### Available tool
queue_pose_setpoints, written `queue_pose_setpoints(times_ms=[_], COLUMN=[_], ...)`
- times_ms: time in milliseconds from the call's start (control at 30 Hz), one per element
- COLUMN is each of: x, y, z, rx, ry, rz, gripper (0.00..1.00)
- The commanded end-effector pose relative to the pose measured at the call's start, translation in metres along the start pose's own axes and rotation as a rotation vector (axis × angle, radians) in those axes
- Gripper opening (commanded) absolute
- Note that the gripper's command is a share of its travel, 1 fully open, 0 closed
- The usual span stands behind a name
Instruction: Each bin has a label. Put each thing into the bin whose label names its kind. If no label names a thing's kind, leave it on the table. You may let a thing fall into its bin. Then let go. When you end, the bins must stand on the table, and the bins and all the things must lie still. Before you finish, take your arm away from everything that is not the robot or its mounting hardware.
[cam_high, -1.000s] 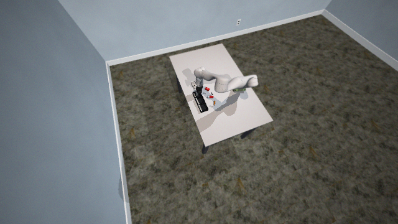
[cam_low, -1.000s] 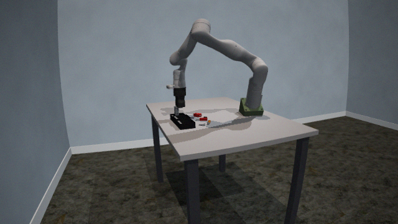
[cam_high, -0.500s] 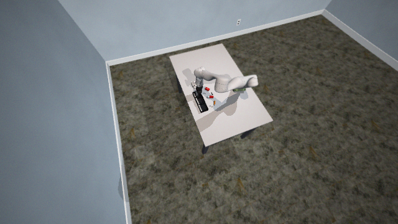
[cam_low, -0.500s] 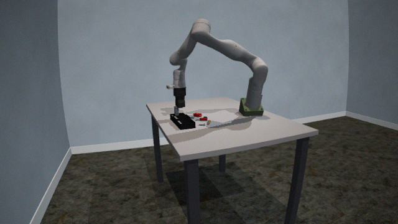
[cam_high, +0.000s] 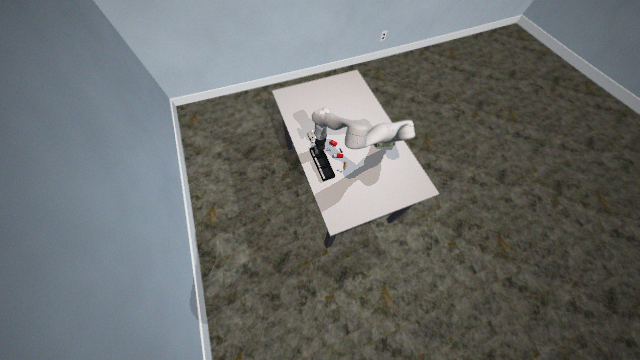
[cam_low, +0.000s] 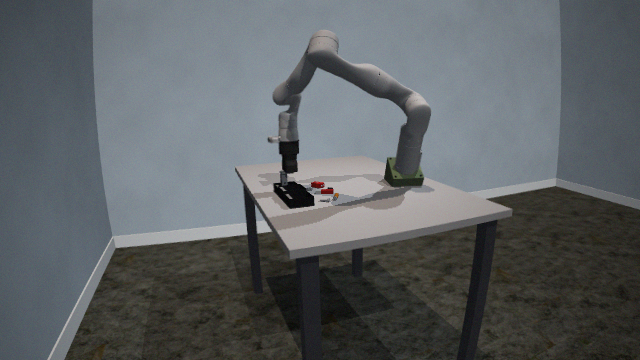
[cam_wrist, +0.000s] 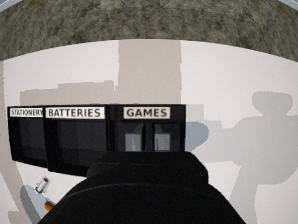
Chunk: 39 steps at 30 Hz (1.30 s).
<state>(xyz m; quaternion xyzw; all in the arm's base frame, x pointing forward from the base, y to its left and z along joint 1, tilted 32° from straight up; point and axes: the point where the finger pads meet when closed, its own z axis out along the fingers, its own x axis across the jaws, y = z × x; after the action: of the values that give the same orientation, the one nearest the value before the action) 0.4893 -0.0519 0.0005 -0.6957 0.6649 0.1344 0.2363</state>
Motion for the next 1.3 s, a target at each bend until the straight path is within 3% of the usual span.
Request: queue_pose_setpoints(times_ms=[0, 400, 1267], x=[0.0, 0.0, 0.001], y=[0.0, 0.0, 0.001], z=[0.0, 0.0, -0.04], rx=[0.002, 0.002, 0.0], ry=[0.0, 0.0, 0.0], rz=[0.003, 0.003, 0.009], gripper=[0.31, 0.31, 0.31])
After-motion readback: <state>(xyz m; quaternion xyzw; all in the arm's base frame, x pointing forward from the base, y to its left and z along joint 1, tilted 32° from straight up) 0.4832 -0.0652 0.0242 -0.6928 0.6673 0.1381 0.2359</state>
